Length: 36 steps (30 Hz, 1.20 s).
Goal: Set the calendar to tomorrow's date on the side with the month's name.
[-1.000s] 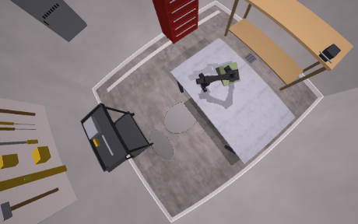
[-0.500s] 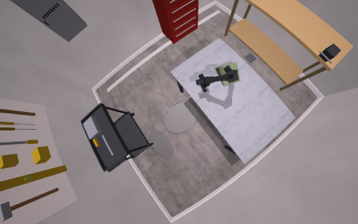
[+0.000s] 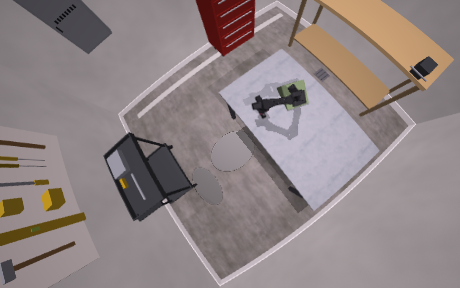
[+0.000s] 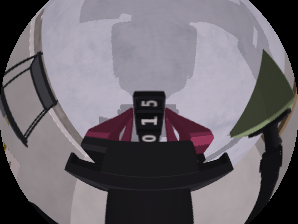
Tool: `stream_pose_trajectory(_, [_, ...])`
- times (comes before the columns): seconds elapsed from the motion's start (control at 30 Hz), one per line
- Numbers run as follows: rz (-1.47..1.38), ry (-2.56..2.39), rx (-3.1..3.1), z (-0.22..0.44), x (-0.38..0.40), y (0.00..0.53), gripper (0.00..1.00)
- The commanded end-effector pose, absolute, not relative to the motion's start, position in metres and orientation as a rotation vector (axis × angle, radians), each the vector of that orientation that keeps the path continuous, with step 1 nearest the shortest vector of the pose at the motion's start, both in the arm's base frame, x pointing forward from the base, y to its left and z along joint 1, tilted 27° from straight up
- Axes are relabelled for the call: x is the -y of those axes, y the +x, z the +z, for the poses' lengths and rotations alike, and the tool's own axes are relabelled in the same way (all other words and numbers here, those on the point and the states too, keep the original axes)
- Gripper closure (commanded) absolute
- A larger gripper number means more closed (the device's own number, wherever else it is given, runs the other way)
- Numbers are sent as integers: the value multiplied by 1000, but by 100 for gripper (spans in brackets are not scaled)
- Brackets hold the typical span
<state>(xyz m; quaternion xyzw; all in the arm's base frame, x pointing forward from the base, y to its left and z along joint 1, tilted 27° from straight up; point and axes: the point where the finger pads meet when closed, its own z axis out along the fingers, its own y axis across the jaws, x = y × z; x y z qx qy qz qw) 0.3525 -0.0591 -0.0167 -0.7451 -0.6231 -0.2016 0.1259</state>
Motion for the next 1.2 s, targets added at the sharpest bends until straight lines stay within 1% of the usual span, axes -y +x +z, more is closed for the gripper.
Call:
stream_pose_trajectory(0.0, [-595, -2178, 1818, -15, 61, 354, 55])
stream_pose_trajectory(0.93, [-595, -2178, 1818, -15, 61, 354, 55])
stream_pose_trajectory(0.97, [-595, -2178, 1818, -15, 61, 354, 74])
stream_pose_trajectory(1.17, [-595, -2178, 1818, -15, 61, 354, 74])
